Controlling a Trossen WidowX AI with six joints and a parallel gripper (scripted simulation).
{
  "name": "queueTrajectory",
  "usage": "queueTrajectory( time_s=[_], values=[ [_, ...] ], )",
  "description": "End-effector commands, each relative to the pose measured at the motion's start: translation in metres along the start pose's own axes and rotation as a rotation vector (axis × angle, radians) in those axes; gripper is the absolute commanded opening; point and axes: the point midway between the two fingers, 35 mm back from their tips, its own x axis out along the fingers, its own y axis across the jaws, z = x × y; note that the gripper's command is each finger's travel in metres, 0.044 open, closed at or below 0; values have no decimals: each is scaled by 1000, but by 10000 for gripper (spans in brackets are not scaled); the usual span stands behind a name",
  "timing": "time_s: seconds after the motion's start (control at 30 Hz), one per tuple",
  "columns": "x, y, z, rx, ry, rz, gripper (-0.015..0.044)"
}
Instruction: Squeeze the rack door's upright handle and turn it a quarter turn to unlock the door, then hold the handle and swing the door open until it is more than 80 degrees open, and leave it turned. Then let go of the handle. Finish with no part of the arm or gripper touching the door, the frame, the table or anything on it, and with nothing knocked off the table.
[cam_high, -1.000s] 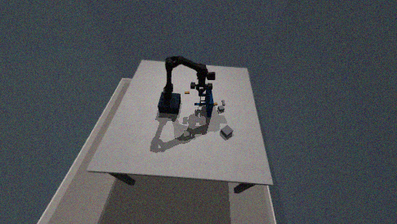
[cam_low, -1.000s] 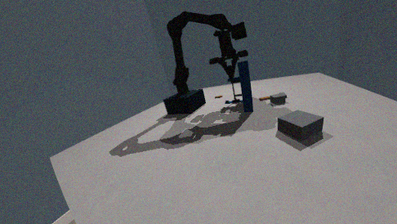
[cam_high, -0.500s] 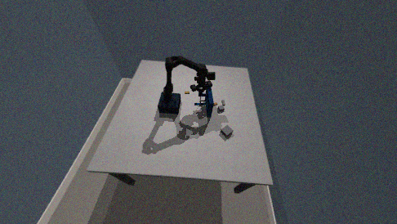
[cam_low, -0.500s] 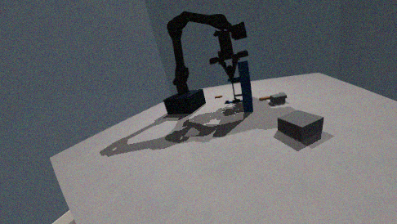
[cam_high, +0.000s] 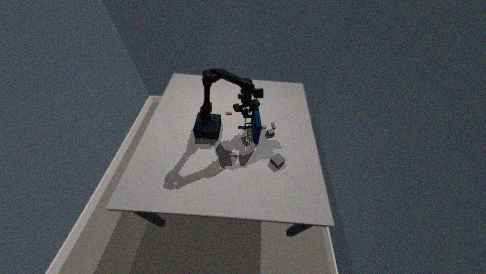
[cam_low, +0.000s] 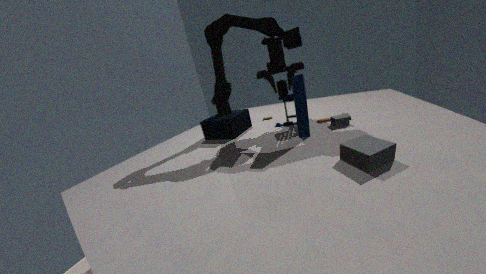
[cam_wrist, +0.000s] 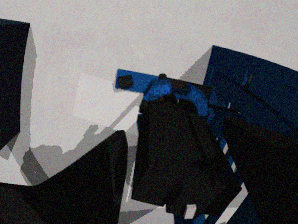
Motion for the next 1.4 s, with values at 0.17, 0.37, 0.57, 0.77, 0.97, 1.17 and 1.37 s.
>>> queueTrajectory(
  time_s=[0.17,0.37,0.57,0.77,0.97,1.17,1.37],
  values=[
    [0,0,-1,355,4,-1,292],
    [1,0,-1,652,3,-4,292],
    [1,0,-1,949,2,-5,292],
    [0,0,-1,1247,2,-5,292],
    [0,0,-1,1544,1,-5,292],
    [0,0,-1,1841,1,-5,292],
    [0,0,-1,2138,0,-5,292]
  ],
)
